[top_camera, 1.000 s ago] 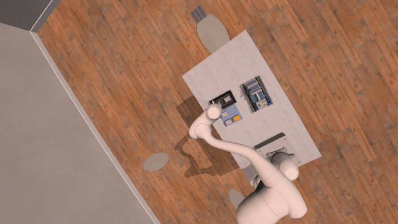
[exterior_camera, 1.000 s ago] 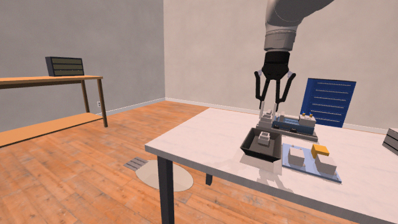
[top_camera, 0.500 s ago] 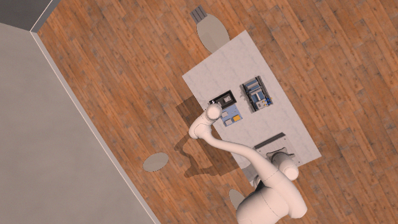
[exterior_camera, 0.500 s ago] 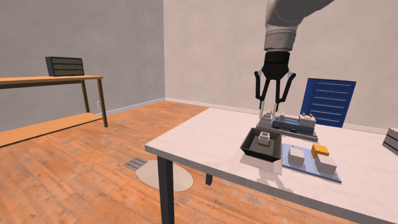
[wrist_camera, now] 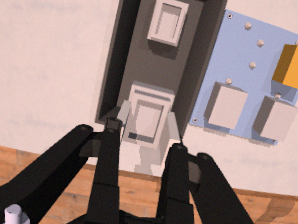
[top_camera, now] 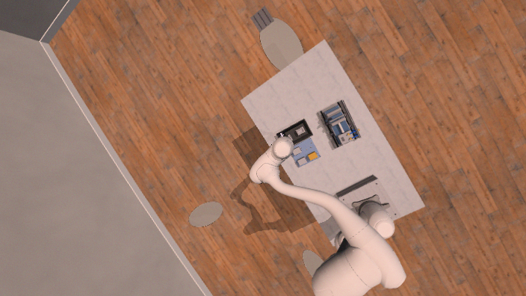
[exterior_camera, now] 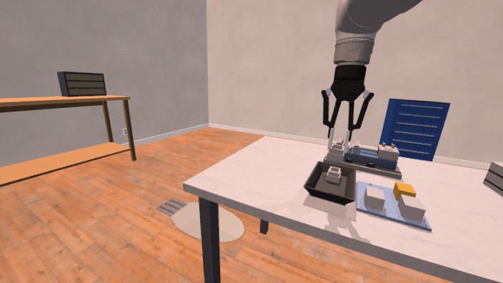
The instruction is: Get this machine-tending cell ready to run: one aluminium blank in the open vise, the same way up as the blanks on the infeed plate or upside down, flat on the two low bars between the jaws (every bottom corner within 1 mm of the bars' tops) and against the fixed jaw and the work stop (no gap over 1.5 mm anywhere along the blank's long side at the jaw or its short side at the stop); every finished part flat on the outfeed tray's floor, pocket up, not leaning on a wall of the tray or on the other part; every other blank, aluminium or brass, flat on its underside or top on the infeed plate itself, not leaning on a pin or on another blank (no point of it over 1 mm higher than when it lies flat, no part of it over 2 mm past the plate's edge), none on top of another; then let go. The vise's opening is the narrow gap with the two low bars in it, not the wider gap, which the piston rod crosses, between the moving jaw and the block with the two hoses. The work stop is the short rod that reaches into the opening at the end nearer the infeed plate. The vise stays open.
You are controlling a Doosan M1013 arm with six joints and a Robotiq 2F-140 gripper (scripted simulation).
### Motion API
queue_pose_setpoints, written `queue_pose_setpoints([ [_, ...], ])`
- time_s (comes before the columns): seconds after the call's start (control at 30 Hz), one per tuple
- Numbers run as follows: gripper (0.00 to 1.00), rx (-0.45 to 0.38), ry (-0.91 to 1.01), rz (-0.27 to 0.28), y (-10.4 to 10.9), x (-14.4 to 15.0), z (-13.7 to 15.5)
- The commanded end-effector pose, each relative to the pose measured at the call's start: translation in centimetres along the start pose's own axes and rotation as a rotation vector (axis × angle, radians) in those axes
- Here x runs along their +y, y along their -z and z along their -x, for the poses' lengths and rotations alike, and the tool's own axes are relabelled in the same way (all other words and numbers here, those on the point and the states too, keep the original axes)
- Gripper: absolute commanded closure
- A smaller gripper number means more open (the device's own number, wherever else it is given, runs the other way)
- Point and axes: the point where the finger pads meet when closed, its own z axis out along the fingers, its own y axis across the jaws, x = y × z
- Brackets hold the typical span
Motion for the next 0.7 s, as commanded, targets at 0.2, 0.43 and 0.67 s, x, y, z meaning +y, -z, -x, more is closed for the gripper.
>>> queue_pose_setpoints([
  [0.2, 1.0, 0.0, 0.0, 0.0, -0.3, 0.0, 0.0],
  [0.43, 1.0, 0.0, 0.0, 0.0, -0.7, 0.0, 0.0],
  [0.67, 1.0, 0.0, 0.0, 0.0, -1.6, 0.0, 0.0],
])
